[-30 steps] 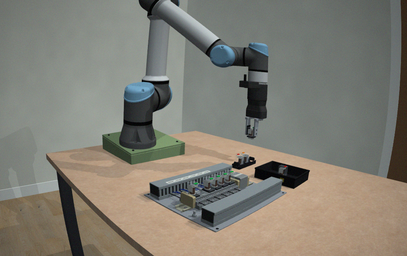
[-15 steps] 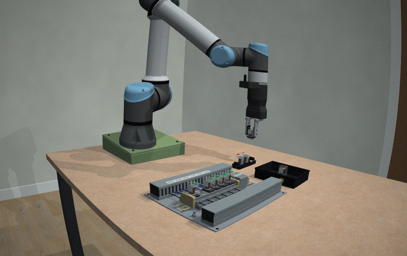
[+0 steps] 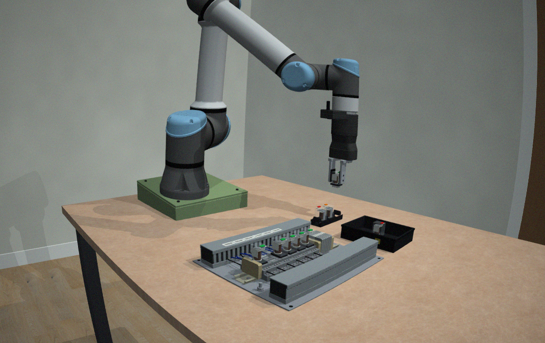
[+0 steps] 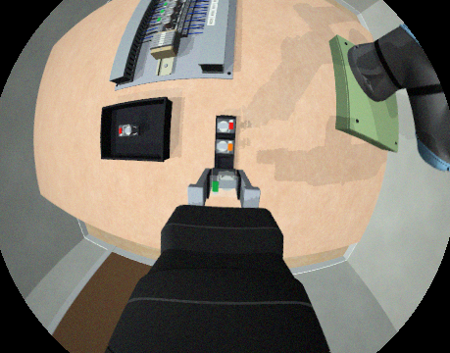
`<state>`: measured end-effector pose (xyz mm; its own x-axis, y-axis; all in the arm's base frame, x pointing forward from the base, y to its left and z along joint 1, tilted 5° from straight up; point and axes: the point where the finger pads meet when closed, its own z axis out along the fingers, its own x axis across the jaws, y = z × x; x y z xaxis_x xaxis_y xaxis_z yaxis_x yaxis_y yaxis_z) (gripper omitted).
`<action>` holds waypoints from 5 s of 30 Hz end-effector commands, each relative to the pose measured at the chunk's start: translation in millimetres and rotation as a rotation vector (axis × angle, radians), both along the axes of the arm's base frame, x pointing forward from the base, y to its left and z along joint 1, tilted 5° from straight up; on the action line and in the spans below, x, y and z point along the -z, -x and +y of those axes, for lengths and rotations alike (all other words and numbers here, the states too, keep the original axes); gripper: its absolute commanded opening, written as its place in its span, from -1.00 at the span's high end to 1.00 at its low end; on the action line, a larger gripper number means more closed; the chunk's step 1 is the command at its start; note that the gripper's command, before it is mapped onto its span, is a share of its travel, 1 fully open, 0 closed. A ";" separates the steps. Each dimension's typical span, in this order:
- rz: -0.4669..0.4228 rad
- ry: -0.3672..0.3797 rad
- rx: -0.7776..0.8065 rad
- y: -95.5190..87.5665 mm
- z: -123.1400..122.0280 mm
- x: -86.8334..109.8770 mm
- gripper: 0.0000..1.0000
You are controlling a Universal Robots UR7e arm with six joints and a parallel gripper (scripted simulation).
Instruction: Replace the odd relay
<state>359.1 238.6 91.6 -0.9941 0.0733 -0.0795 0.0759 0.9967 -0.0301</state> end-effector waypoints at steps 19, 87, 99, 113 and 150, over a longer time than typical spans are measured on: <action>-0.001 -0.001 0.000 -0.5 0.1 2.3 1.00; -0.002 -0.002 0.019 -39.6 -171.4 -4.7 1.00; -0.002 -0.001 0.020 -44.4 -193.0 -5.7 1.00; -0.002 -0.001 0.019 -52.4 -228.0 -7.1 1.00; -0.002 -0.001 0.019 -83.0 -363.0 -12.9 1.00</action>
<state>436.7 -103.1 103.0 -0.9925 0.0927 -0.0795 0.0952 0.9951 -0.0282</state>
